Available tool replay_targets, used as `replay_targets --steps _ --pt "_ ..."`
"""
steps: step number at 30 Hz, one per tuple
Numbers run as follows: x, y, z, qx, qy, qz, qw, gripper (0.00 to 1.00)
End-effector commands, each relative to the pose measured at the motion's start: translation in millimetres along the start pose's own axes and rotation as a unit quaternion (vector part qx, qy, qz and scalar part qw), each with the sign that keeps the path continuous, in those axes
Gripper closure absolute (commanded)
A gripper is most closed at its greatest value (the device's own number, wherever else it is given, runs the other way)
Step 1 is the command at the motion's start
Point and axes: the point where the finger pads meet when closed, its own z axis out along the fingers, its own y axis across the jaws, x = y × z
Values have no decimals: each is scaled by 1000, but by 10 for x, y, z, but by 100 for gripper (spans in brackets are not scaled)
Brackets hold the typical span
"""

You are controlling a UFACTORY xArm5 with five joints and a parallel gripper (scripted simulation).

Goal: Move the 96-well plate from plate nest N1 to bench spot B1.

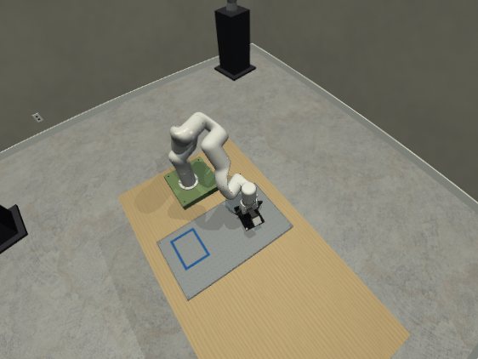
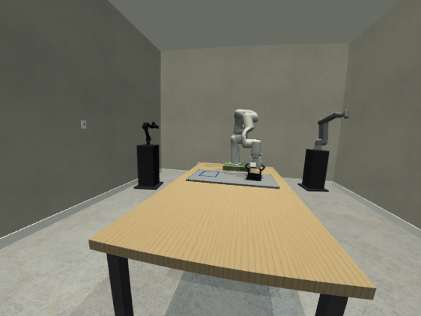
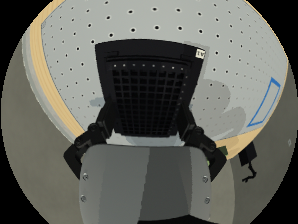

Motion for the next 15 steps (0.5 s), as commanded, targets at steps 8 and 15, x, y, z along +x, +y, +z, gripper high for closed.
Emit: replay_targets --steps 8,15 --pt "12 -8 -12 1 2 0 1000 100" --pt "11 -8 -32 1 2 0 1000 100"
